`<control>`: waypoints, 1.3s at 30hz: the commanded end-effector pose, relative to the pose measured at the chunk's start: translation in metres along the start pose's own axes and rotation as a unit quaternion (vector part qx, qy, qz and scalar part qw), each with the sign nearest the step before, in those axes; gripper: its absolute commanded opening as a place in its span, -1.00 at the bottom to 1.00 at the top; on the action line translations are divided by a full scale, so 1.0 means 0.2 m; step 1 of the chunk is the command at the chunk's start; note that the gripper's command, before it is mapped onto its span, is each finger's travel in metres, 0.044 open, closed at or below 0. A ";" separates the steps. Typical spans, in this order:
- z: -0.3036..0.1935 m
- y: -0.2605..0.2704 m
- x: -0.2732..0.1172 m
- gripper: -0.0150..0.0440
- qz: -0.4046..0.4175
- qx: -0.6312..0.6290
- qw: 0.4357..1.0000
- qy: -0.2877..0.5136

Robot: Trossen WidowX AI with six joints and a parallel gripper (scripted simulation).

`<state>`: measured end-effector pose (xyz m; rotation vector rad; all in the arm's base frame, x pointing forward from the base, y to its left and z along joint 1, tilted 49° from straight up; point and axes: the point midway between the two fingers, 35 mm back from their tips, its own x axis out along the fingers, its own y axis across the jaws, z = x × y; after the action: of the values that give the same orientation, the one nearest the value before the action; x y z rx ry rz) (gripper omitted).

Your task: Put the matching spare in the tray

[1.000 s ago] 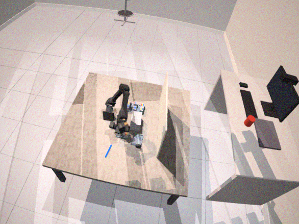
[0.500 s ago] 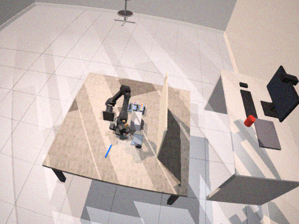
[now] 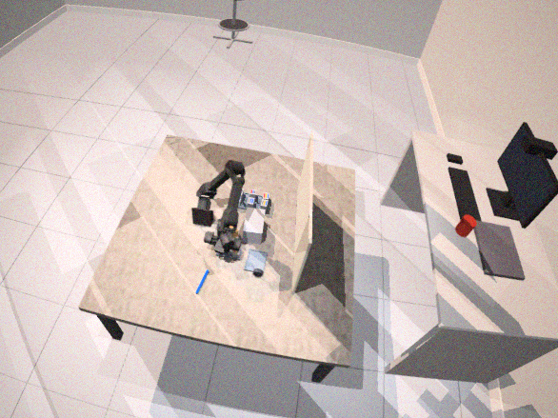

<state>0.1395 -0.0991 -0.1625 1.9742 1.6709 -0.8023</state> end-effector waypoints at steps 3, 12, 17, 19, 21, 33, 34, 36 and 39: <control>0.00 0.00 0.00 0.08 0.000 0.000 1.000 0.000; 0.00 0.00 0.00 -0.26 0.000 0.000 1.000 0.000; 0.00 0.00 0.00 -0.49 0.000 0.000 1.000 0.000; 0.00 0.00 0.00 -0.49 0.000 0.000 1.000 0.000; 0.00 0.00 0.00 -0.49 0.000 0.000 1.000 0.000; 0.01 0.00 -0.37 -0.49 0.001 0.003 1.000 0.000; 0.00 0.00 -0.39 -0.49 0.001 0.004 1.000 0.000; 0.00 0.00 -0.40 -0.49 0.001 0.004 1.000 0.000; 0.00 0.00 -0.40 -0.49 0.001 0.004 1.000 0.000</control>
<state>0.1312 -0.1555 -0.1126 1.9885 1.6639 -0.8131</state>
